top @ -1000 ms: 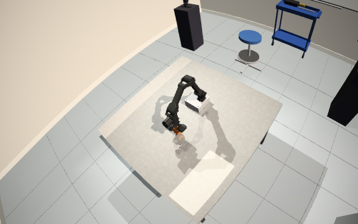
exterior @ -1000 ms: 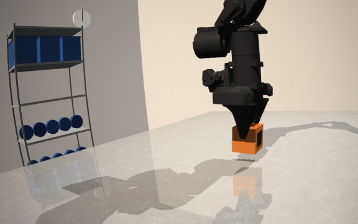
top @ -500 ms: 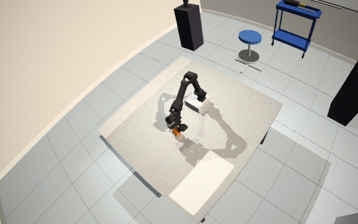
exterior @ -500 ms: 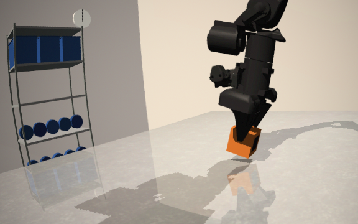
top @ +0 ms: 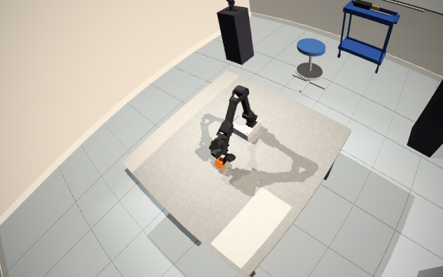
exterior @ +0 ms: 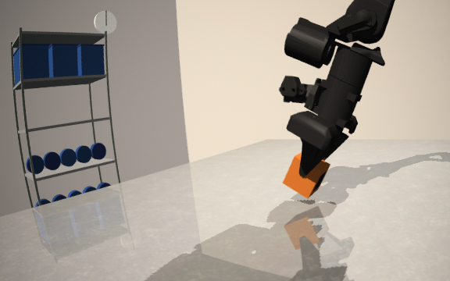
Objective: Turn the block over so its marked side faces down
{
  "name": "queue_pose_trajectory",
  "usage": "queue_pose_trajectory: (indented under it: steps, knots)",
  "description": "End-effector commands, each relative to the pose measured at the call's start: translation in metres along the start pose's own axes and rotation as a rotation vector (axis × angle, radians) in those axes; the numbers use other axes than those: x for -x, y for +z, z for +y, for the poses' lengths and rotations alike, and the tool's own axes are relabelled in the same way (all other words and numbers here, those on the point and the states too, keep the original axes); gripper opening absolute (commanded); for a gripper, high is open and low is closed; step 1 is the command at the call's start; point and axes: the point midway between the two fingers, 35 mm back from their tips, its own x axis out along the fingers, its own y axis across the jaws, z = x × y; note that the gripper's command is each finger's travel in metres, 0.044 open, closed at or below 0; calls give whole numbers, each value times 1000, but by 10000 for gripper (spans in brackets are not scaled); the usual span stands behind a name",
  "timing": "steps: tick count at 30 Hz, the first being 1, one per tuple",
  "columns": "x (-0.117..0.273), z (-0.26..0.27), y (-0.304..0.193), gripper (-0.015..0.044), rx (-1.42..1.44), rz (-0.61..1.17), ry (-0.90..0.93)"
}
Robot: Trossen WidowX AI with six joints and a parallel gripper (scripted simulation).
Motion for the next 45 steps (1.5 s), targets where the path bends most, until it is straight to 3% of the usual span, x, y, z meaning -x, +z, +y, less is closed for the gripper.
queue_pose_trajectory:
  steps: [1, 23, 45]
  knots:
    - [2, -1, 0, 0, -7, -34, -4]
    - [-33, 0, -4, 0, -1, -315, -6]
    - [-23, -1, -17, 0, -6, -571, -6]
